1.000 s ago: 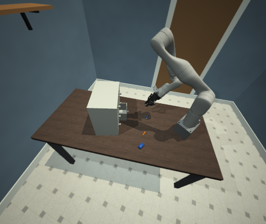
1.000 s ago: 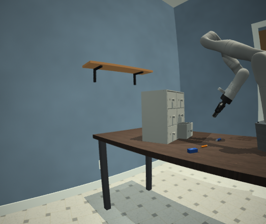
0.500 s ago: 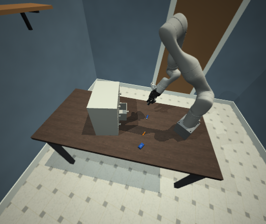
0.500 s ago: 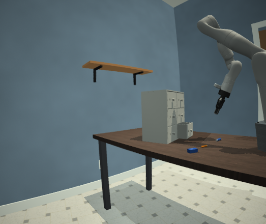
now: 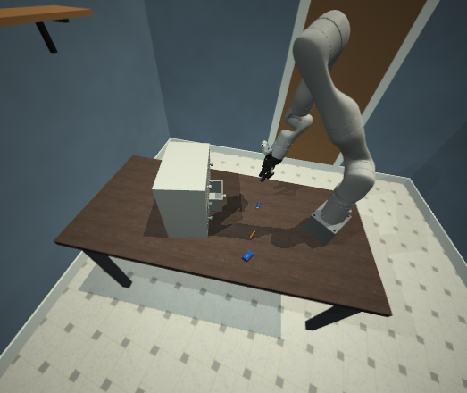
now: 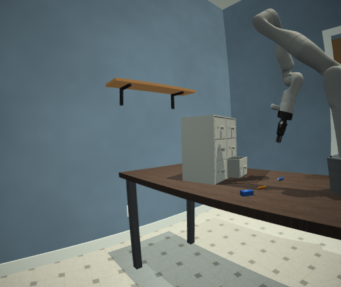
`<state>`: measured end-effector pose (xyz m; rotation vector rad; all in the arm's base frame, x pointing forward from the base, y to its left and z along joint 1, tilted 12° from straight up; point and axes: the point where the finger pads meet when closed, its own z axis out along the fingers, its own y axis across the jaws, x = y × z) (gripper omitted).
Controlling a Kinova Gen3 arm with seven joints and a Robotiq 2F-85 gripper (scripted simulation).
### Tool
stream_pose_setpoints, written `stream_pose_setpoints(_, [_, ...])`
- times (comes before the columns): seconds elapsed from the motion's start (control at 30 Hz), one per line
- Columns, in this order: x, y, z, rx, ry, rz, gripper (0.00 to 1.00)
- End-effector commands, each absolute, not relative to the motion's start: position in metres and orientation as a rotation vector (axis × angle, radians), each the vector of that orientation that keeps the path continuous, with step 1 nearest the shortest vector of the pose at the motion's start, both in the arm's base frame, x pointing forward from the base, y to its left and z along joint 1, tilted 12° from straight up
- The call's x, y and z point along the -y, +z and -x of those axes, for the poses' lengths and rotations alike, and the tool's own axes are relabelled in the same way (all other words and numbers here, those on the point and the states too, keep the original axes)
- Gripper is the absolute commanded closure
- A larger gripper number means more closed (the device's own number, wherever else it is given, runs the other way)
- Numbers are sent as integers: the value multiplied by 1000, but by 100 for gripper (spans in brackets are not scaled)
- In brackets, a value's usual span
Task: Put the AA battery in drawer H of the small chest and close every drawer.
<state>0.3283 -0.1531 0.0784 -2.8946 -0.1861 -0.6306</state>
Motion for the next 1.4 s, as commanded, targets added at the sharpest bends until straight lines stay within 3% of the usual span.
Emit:
stream_pose_setpoints(0.0, [153, 86, -335, 220, -624, 2908, 67])
stream_pose_setpoints(1.37, [160, 105, -315, 251, -236, 2984, 67])
